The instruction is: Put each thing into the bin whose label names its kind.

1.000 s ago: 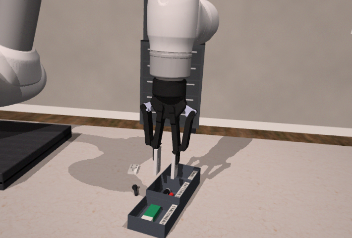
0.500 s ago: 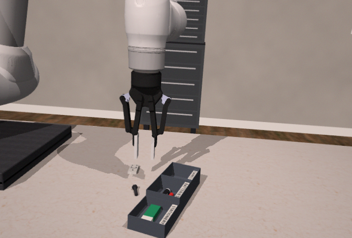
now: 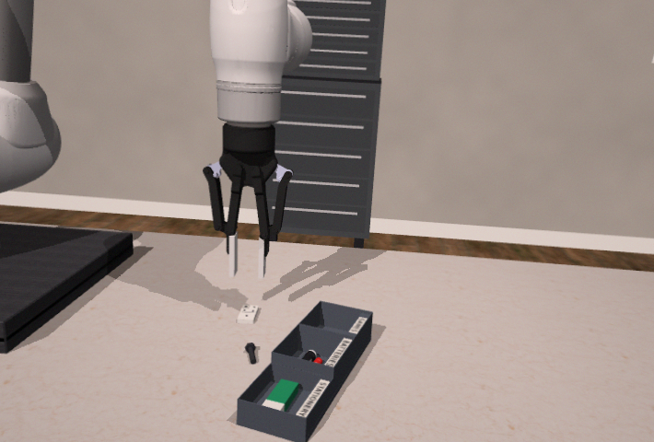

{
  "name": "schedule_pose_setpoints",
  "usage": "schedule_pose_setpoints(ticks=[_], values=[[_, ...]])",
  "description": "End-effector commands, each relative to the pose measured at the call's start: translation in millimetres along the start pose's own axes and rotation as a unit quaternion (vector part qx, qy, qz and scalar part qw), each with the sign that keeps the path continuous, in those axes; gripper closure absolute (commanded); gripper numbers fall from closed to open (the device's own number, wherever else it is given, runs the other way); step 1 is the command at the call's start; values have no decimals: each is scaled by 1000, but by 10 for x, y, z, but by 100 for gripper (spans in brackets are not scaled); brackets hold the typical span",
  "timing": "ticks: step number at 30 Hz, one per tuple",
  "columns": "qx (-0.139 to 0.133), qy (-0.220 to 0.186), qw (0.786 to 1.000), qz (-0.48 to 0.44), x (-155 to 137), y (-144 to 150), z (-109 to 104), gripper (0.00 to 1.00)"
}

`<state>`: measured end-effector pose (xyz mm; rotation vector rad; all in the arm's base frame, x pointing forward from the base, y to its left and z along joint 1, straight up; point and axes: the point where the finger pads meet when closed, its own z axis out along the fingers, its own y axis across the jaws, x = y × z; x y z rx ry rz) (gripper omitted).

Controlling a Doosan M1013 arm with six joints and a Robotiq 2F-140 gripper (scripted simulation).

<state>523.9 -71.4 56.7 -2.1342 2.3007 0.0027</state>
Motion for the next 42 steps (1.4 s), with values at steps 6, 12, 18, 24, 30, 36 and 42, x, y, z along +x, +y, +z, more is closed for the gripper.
schedule_pose_setpoints(ticks=[6, 12, 18, 24, 30, 36, 42], values=[[0, 0, 1000, 0, 21, -13, -1, 75], [0, 0, 1000, 0, 31, -19, -1, 75], [0, 0, 1000, 0, 35, -21, -1, 75], [0, 0, 1000, 0, 37, -23, -1, 75], [0, 0, 1000, 0, 39, -23, 159, 75], [0, 0, 1000, 0, 39, -24, 319, 75], [0, 0, 1000, 0, 39, -25, 549, 75]])
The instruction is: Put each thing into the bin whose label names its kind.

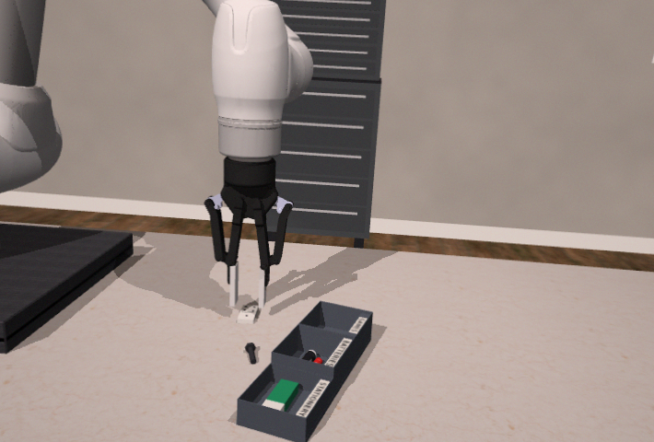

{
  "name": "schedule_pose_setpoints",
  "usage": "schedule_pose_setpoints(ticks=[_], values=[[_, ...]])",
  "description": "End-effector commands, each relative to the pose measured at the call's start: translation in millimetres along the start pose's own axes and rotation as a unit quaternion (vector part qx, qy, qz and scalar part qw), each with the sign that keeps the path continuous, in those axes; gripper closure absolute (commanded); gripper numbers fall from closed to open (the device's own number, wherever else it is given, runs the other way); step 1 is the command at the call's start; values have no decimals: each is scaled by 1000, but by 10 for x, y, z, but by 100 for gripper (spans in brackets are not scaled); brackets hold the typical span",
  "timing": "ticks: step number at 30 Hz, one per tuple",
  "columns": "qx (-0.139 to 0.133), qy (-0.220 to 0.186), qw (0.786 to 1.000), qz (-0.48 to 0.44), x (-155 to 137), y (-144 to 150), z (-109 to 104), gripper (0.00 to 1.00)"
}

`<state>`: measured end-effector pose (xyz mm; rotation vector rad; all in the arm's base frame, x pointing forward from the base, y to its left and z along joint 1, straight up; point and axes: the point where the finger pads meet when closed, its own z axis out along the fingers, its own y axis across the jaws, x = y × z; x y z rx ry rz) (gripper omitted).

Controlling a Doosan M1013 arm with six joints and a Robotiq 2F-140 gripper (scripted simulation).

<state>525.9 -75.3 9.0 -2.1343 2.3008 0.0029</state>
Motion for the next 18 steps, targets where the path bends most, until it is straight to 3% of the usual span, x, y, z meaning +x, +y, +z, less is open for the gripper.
schedule_pose_setpoints(ticks=[1, 18], values=[[0, 0, 1000, 0, 0, -3, 72, 75], [0, 0, 1000, 0, 0, -2, 192, 75]])
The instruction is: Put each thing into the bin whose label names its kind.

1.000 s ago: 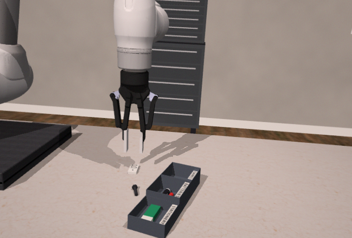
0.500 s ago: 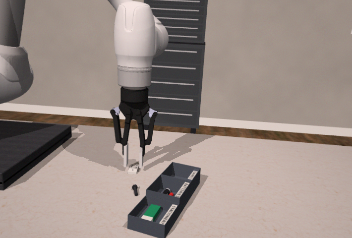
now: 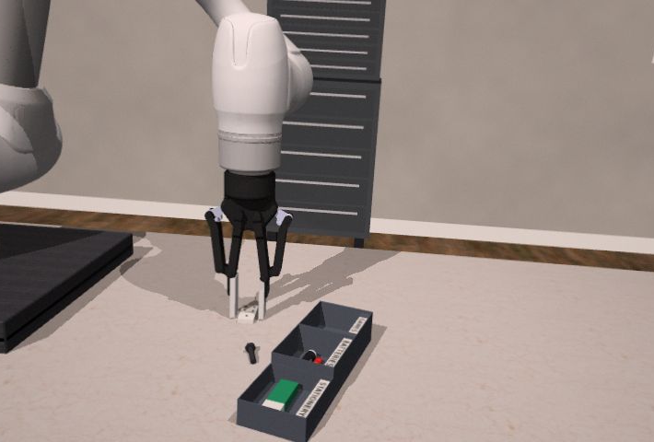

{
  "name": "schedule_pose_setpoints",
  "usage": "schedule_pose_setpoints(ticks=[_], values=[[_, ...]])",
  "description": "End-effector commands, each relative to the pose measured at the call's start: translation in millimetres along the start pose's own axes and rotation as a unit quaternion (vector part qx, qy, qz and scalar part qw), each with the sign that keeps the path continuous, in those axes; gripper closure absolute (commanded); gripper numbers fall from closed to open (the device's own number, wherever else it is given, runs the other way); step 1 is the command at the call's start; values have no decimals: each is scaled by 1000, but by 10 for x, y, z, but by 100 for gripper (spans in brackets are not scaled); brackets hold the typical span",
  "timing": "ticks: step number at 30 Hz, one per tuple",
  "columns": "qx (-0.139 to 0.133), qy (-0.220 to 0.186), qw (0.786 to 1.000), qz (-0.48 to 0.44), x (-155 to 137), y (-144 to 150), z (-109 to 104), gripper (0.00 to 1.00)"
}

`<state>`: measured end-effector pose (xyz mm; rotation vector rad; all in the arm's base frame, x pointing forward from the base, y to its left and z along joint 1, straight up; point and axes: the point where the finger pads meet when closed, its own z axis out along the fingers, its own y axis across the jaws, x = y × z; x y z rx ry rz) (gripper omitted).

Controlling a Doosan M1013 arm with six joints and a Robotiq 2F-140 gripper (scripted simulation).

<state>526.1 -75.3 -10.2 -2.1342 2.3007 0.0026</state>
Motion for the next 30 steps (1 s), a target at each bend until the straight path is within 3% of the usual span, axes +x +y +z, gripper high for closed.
schedule_pose_setpoints(ticks=[1, 5, 6, 30], values=[[0, 0, 1000, 0, 0, 0, 0, 75], [0, 0, 1000, 0, 0, 0, 0, 75], [0, 0, 1000, 0, 0, 0, 0, 87], [0, 0, 1000, 0, 0, 0, 0, 87]])
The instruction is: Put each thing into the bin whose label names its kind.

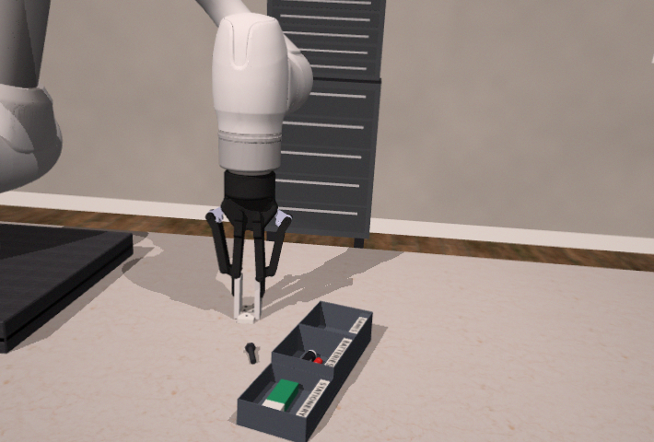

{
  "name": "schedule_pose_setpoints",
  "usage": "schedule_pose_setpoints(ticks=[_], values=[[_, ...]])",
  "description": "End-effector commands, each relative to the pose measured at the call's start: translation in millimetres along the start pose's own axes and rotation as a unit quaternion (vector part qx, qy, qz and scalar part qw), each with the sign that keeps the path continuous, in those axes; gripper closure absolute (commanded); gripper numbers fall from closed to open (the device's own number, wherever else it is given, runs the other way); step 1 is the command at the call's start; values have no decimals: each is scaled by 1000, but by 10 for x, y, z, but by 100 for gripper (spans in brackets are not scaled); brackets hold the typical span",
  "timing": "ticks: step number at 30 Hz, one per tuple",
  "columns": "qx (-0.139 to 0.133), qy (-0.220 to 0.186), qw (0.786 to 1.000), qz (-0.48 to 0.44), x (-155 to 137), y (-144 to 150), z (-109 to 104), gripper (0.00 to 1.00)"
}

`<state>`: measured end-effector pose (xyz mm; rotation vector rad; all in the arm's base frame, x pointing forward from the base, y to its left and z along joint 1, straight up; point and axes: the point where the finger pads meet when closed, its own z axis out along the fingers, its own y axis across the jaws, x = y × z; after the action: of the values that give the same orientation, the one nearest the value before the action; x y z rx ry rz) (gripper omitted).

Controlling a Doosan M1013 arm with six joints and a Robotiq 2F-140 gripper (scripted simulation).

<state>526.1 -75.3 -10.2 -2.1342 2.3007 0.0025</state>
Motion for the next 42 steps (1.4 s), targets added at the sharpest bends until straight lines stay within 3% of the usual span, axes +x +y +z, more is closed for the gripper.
schedule_pose_setpoints(ticks=[1, 12, 27, 42], values=[[0, 0, 1000, 0, -1, 0, 0, 87], [0, 0, 1000, 0, 0, 0, -100, 87], [0, 0, 1000, 0, 0, 0, -600, 87], [0, 0, 1000, 0, 0, 0, -666, 87]])
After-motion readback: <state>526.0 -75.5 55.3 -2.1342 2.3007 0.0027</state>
